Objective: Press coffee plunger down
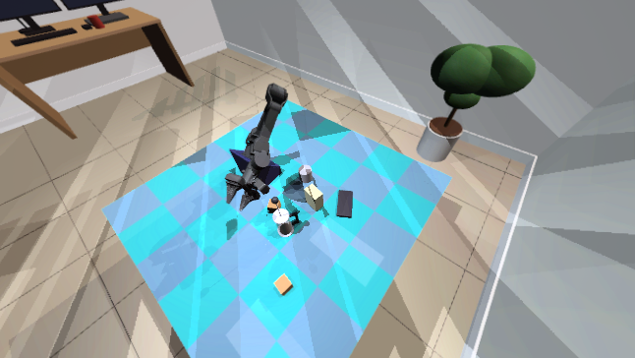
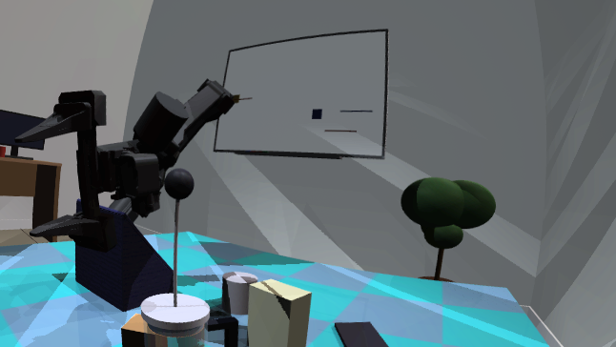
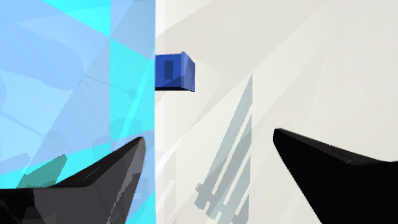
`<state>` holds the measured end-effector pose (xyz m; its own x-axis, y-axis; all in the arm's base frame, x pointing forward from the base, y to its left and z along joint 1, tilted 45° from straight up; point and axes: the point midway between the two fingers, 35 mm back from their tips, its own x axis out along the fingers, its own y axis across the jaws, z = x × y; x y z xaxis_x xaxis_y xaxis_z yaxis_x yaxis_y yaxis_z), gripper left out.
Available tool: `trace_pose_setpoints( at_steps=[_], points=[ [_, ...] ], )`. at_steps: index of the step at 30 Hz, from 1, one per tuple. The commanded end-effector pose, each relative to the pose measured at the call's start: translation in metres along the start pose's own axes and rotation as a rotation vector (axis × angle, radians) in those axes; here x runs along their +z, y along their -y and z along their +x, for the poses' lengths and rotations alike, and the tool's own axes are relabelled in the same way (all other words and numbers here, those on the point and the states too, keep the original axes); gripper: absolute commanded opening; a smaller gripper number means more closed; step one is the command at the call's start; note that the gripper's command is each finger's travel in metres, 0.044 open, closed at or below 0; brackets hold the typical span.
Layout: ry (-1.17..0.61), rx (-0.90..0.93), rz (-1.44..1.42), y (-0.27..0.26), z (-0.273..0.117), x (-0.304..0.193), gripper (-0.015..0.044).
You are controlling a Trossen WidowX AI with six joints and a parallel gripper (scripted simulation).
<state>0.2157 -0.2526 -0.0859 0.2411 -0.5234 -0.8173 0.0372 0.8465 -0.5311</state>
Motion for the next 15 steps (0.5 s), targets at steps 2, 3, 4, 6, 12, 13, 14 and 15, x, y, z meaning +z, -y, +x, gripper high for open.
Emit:
trace_pose_setpoints(
  at_steps=[2, 3, 4, 6, 12, 13, 14, 15],
  points=[
    [0.241, 0.288, 0.547, 0.040, -0.019, 0.052, 0.0440],
    [0.272, 0.347, 0.642, 0.049, -0.027, 0.059, 0.0440],
    [0.290, 0.370, 0.679, 0.055, -0.031, 0.063, 0.0440],
    [0.325, 0.440, 0.775, 0.065, -0.042, 0.070, 0.0440],
    [0.403, 0.779, 1.093, 0.089, -0.092, 0.097, 0.0440],
    [0.405, 0.800, 1.110, 0.090, -0.095, 0.099, 0.0440],
    [0.406, 0.807, 1.116, 0.091, -0.096, 0.099, 0.0440],
    [0.406, 0.807, 1.116, 0.089, -0.096, 0.099, 0.0440]
  ],
)
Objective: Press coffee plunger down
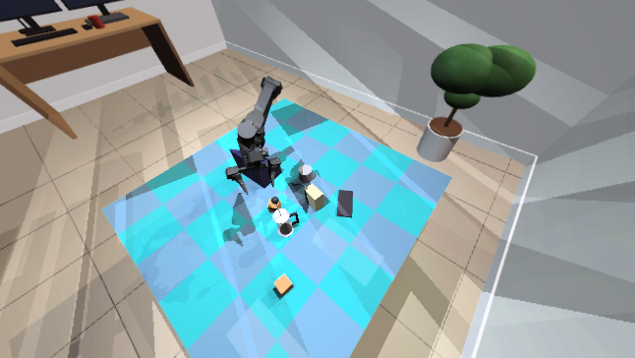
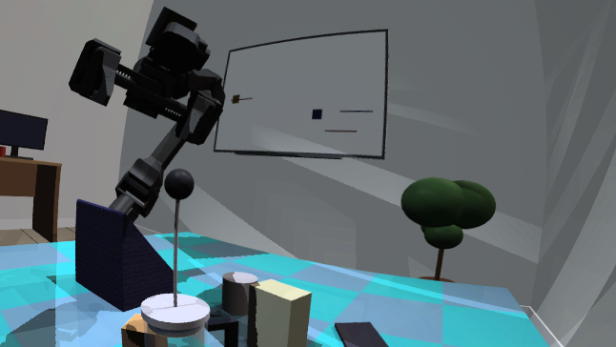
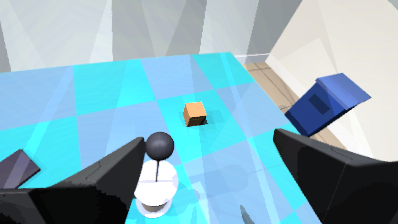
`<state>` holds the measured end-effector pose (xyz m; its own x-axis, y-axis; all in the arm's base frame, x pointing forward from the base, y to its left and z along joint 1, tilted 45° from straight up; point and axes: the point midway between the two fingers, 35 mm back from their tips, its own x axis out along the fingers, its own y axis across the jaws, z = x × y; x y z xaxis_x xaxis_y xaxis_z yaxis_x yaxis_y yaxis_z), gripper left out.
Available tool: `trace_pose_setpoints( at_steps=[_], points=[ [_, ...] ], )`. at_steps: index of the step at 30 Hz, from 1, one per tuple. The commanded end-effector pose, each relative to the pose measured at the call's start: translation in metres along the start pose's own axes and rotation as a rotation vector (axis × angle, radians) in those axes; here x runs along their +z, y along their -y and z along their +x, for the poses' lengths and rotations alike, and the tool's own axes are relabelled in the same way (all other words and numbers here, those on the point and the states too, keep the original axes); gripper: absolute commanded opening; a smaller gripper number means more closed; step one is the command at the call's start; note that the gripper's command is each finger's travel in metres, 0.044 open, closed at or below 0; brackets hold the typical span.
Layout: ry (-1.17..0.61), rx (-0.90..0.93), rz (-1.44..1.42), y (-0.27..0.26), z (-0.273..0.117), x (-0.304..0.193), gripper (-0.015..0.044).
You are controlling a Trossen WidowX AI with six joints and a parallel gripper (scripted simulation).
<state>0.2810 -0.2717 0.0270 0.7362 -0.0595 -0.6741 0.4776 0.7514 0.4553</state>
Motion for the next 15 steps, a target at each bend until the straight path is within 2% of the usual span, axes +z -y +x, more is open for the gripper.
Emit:
trace_pose_setpoints(
  at_steps=[1, 8, 15],
  points=[
    [0.015, 0.147, 0.178, -0.021, -0.017, 0.017, 0.0440],
    [0.016, 0.148, 0.179, -0.033, 0.009, -0.030, 0.0440],
    [0.016, 0.150, 0.178, -0.035, 0.012, -0.029, 0.0440]
  ],
)
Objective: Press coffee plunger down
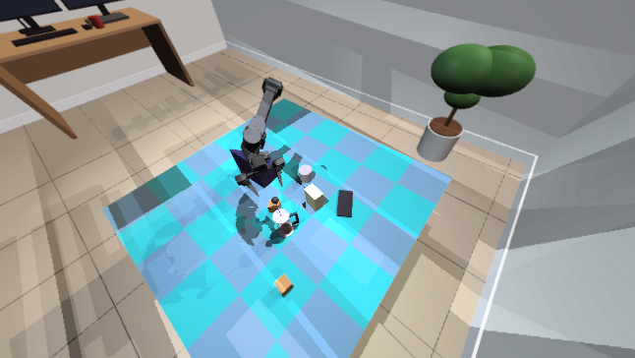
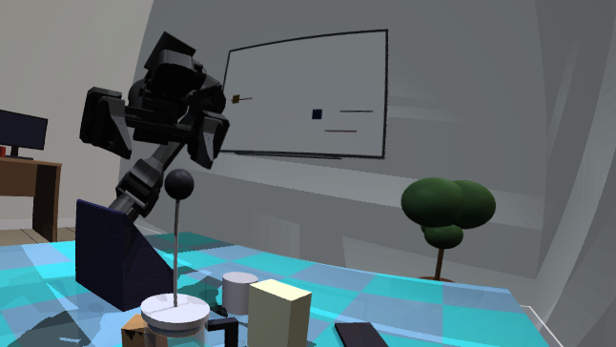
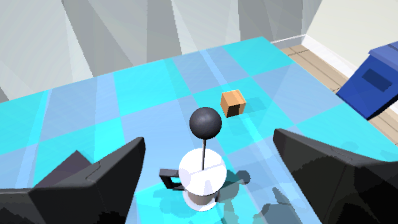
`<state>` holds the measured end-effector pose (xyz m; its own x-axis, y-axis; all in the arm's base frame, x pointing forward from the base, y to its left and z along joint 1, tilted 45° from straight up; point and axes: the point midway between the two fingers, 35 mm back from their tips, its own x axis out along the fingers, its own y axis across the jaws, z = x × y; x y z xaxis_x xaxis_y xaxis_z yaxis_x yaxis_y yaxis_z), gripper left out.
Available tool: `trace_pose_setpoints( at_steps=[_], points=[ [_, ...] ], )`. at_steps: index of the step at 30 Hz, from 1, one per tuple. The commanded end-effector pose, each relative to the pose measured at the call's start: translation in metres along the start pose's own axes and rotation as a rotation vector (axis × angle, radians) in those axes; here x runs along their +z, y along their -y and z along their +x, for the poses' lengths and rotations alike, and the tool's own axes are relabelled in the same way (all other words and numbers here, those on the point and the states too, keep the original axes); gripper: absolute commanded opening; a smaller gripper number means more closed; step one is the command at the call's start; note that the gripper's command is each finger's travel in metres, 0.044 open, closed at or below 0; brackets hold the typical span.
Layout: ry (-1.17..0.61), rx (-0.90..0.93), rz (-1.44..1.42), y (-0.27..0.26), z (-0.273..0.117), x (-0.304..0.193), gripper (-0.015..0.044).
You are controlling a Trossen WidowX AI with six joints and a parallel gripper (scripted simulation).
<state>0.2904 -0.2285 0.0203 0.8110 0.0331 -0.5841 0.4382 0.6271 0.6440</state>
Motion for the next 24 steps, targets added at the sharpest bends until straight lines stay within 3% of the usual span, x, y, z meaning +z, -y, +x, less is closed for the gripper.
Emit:
trace_pose_setpoints(
  at_steps=[1, 24],
  points=[
    [0.002, 0.001, 0.003, -0.001, 0.004, -0.001, 0.0440],
    [0.004, 0.002, 0.003, -0.001, 0.040, -0.002, 0.0440]
  ],
)
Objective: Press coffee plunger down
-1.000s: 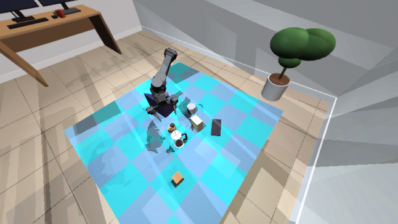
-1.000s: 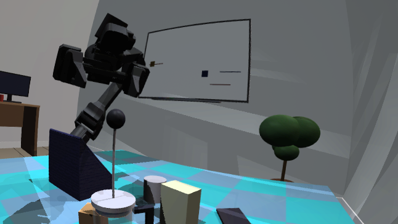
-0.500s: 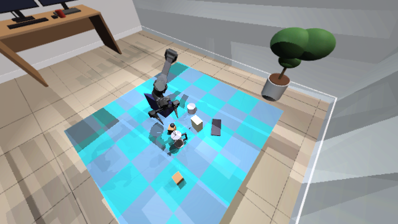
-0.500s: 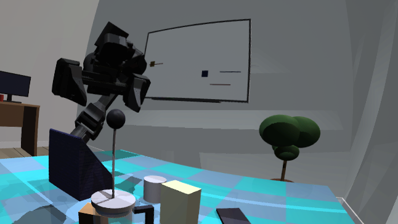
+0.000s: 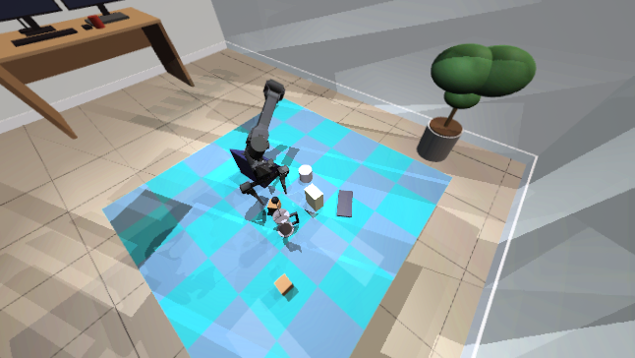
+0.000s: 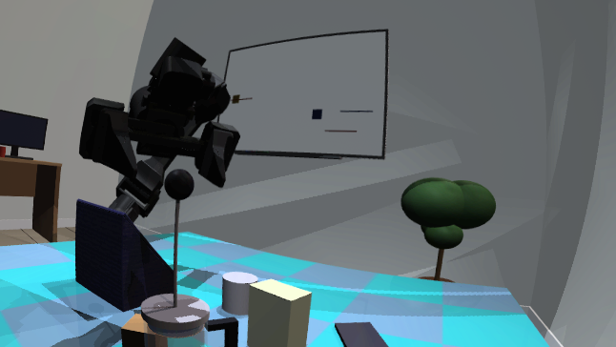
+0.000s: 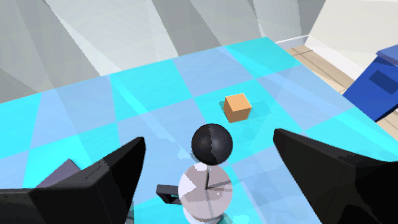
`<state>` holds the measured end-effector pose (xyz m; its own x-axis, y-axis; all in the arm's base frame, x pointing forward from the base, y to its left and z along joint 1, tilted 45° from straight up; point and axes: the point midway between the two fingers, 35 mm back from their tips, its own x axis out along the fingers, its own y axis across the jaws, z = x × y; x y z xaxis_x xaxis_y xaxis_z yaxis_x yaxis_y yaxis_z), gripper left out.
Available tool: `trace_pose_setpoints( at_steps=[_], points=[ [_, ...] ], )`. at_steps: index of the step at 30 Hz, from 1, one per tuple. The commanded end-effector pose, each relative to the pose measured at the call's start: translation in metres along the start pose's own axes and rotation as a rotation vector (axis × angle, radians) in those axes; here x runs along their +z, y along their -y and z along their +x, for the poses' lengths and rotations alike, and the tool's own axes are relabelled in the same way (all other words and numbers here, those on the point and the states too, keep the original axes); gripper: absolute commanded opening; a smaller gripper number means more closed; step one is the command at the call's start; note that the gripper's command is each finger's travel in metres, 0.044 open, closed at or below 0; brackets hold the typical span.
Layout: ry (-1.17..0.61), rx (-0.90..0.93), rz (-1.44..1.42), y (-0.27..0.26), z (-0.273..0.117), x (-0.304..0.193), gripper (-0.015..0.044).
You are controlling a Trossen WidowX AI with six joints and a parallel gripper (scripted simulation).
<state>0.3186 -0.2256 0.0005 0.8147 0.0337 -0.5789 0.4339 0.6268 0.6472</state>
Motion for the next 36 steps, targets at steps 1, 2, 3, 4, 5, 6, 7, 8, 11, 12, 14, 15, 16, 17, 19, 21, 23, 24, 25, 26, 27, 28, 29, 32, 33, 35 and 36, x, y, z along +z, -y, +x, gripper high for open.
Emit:
trace_pose_setpoints(
  at_steps=[1, 2, 3, 4, 5, 6, 7, 8, 11, 12, 14, 15, 16, 17, 19, 21, 23, 24, 25, 26, 27, 28, 29, 32, 33, 35, 36],
  points=[
    [0.000, -0.004, 0.003, 0.001, 0.006, 0.000, 0.0440],
    [0.000, -0.004, 0.003, 0.001, 0.006, 0.000, 0.0414],
    [0.000, -0.004, 0.003, 0.001, 0.006, 0.000, 0.0387],
    [0.000, -0.004, 0.003, 0.001, 0.006, 0.000, 0.0361],
    [0.000, -0.004, 0.003, 0.001, 0.006, 0.000, 0.0335],
    [0.000, -0.004, 0.003, 0.001, 0.006, 0.000, 0.0309],
    [0.000, -0.004, 0.003, 0.001, 0.006, 0.000, 0.0282],
    [0.000, -0.004, 0.003, 0.001, 0.006, 0.000, 0.0256],
    [0.000, -0.004, 0.003, 0.001, 0.006, 0.000, 0.0177],
    [0.000, -0.004, 0.003, 0.001, 0.006, 0.000, 0.0151],
    [0.000, -0.004, 0.003, 0.001, 0.006, 0.000, 0.0118],
    [0.000, -0.004, 0.003, 0.001, 0.006, 0.000, 0.0116],
    [0.000, -0.004, 0.003, 0.001, 0.006, 0.000, 0.0116],
    [0.000, -0.004, 0.003, 0.001, 0.006, 0.000, 0.0116],
    [0.000, -0.004, 0.003, 0.001, 0.006, 0.000, 0.0116],
    [0.000, -0.004, 0.003, 0.001, 0.006, 0.000, 0.0116],
    [0.000, -0.004, 0.003, 0.001, 0.006, -0.001, 0.0116],
    [0.000, -0.004, 0.003, 0.001, 0.006, -0.001, 0.0116],
    [0.000, -0.004, 0.003, 0.001, 0.007, -0.002, 0.0116],
    [0.000, -0.004, 0.003, 0.001, 0.008, -0.002, 0.0116],
    [0.000, -0.004, 0.003, 0.001, 0.009, -0.003, 0.0116],
    [0.000, -0.004, 0.003, 0.001, 0.010, -0.005, 0.0116],
    [0.000, -0.004, 0.003, 0.001, 0.011, -0.006, 0.0116],
    [-0.001, -0.004, 0.002, 0.002, 0.014, -0.010, 0.0116],
    [-0.001, -0.005, 0.002, 0.002, 0.015, -0.011, 0.0116],
    [-0.001, -0.005, 0.002, 0.002, 0.017, -0.013, 0.0116],
    [-0.001, -0.005, 0.002, 0.002, 0.018, -0.015, 0.0116]
  ],
)
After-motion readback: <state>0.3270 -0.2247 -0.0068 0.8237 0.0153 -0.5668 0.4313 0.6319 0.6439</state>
